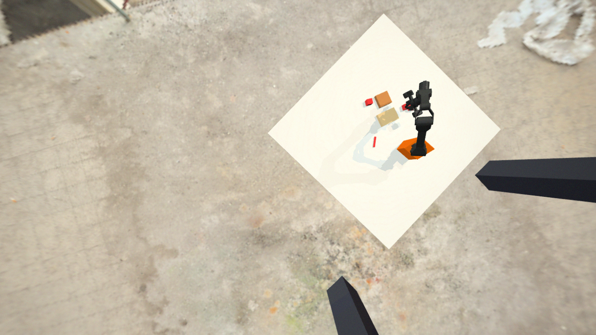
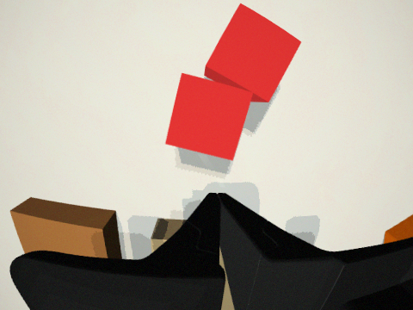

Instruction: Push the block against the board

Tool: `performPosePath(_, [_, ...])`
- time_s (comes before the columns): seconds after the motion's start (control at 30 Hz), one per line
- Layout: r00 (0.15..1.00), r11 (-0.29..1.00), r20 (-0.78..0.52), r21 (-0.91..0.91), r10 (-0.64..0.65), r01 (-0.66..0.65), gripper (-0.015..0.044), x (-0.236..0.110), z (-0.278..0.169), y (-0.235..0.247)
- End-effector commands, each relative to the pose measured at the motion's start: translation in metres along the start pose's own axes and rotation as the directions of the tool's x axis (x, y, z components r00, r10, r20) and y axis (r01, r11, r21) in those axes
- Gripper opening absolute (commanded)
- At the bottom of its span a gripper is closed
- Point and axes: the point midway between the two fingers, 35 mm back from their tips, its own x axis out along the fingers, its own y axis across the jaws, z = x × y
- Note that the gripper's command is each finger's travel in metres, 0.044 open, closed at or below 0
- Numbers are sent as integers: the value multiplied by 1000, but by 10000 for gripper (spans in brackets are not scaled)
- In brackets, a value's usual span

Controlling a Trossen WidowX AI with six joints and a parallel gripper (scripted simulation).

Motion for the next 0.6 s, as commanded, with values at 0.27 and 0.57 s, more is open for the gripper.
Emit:
performPosePath(0.27, [1000, 944, 8, -329, -10, 12, 0, -2, -29, -14])
performPosePath(0.57, [1000, 800, 6, -600, -11, 12, 0, -3, -57, -26])
